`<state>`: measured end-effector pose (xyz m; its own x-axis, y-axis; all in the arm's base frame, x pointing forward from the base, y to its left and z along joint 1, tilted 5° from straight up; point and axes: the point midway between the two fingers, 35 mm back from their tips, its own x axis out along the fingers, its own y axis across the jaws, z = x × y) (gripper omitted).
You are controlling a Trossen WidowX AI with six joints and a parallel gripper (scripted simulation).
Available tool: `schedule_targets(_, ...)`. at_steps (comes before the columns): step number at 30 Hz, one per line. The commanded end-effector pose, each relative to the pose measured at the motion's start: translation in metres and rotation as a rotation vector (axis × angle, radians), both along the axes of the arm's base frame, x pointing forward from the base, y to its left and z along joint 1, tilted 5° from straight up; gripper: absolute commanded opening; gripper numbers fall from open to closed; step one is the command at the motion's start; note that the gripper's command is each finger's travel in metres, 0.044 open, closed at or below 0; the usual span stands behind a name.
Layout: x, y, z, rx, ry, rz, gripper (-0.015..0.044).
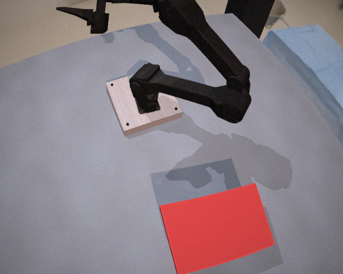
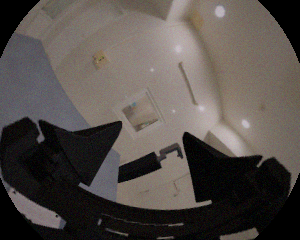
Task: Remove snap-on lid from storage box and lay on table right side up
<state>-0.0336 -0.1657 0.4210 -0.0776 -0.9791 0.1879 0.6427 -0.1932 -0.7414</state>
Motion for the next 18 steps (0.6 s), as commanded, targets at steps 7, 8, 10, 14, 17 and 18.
schedule_targets(7,0.02,-0.018,-0.013,0.046,-0.315,0.199,0.0235)
schedule_targets(8,0.024,-0.021,-0.016,0.061,-0.371,0.233,0.0235)
schedule_targets(10,0.034,-0.028,-0.022,0.097,-0.48,0.298,0.0235)
schedule_targets(14,0.048,-0.034,-0.03,0.152,-0.613,0.374,0.0235)
schedule_targets(17,0.068,-0.04,-0.04,0.233,-0.766,0.456,0.0235)
schedule_targets(18,0.075,-0.042,-0.044,0.264,-0.815,0.48,0.0235)
